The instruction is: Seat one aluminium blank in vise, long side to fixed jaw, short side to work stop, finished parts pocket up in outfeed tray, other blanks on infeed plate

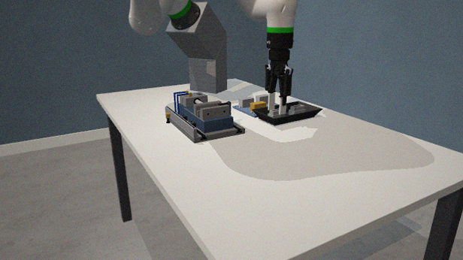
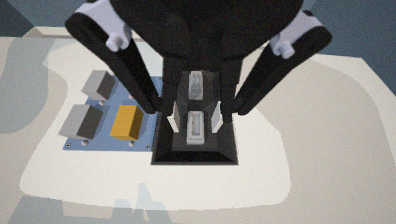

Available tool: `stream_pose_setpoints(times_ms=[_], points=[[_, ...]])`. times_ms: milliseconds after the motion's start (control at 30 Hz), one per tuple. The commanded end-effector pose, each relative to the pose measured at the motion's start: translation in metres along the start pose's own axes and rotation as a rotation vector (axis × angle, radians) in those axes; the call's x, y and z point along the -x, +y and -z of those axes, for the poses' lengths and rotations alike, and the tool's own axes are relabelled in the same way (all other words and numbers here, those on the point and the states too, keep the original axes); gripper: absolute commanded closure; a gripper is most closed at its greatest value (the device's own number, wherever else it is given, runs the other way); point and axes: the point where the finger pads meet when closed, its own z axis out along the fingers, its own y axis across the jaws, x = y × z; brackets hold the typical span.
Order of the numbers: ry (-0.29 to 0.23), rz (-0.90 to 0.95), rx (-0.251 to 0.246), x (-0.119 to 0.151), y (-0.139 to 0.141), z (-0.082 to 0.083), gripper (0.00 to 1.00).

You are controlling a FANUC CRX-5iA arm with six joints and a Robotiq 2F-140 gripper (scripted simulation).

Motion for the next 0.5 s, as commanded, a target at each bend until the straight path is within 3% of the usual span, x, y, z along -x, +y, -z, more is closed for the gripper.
stream_pose_setpoints(times_ms=[0,367,467], points=[[0.0,0.0,0.0,0.0,0.0,0.001,0.6],[0.0,0.0,0.0,0.0,0.0,0.017,0.6],[0.0,0.0,0.0,0.0,0.0,0.029,0.6]])
